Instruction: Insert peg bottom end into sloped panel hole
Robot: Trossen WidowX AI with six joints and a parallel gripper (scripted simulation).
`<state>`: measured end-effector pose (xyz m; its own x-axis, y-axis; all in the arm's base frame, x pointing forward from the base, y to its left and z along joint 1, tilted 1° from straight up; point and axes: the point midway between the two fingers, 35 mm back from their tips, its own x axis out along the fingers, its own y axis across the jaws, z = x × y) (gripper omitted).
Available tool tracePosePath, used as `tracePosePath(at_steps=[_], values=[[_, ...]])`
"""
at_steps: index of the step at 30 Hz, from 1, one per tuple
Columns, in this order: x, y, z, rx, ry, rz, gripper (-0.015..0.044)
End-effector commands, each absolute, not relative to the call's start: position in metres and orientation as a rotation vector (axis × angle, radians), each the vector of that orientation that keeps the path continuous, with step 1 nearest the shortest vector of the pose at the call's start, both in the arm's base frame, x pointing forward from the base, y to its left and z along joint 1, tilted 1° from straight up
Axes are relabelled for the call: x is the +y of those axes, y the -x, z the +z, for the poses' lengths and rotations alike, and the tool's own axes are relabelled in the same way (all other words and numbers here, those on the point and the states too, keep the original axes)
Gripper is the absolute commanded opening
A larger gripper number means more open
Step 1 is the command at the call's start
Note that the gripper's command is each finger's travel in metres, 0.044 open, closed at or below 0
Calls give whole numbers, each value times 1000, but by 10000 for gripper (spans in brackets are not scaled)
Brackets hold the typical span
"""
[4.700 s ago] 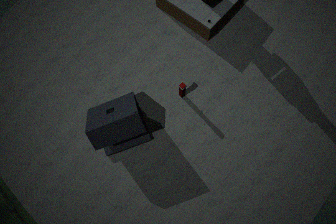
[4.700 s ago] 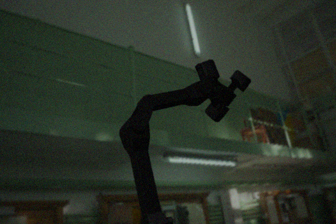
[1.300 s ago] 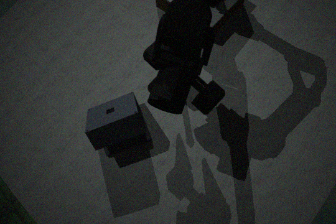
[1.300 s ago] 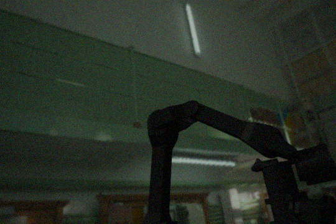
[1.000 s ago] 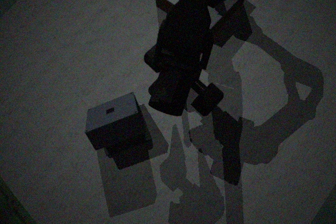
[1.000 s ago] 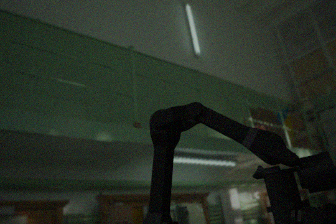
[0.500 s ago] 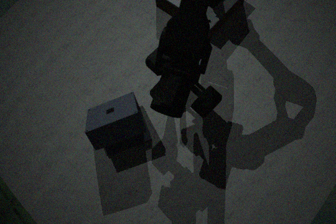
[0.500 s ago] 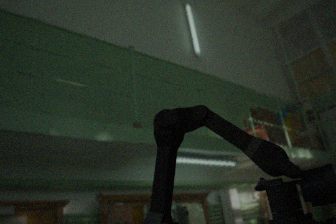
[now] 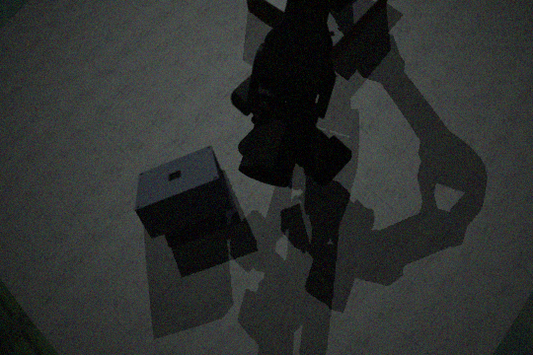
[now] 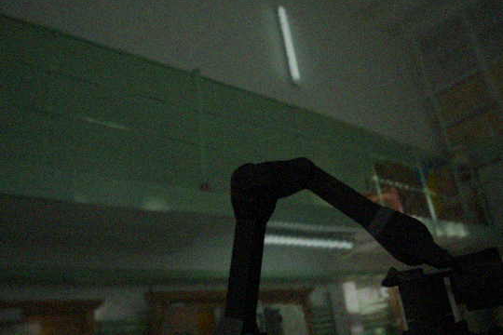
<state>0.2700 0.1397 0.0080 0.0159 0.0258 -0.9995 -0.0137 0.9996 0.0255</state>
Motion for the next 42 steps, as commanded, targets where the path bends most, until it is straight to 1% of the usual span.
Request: tracePosePath(at_steps=[1,2,9,14,28,42], values=[[140,-270,9,1554,-11,32,72],[140,-270,9,1554,-11,32,46],[140,-270,9,1554,-11,32,0],[140,-271,20,1554,-11,30,0],[140,-270,85,1557,-10,23,0],[134,-276,89,1574,-57,36,0]])
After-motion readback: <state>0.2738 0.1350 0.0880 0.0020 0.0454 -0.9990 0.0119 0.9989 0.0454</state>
